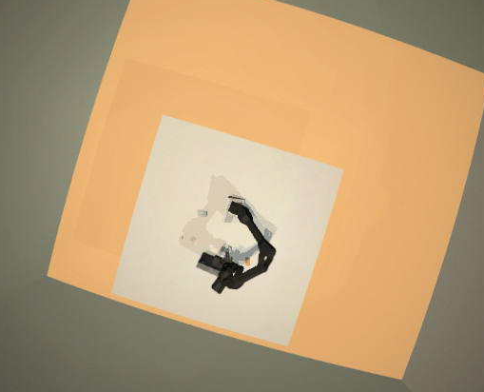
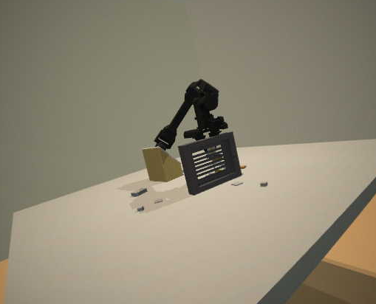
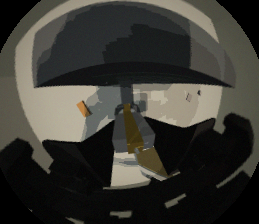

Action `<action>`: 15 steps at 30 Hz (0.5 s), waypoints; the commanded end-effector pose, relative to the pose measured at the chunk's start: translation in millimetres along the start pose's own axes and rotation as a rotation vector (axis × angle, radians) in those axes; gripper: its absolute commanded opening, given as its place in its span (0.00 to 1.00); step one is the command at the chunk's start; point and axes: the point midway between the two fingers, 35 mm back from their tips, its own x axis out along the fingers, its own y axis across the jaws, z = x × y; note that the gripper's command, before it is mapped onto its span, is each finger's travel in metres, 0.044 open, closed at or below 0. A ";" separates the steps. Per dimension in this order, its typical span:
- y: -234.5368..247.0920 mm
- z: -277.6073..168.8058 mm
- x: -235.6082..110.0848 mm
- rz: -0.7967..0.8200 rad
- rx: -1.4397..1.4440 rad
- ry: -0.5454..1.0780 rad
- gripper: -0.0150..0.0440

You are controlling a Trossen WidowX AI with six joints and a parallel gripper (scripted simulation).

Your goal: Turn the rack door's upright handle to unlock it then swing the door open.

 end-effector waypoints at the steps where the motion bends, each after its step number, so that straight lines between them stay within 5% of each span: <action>1: 0.9 -1.0 1.8 0.006 0.004 0.002 0.40; 15: 0.9 -1.0 1.8 0.006 -0.029 0.002 0.30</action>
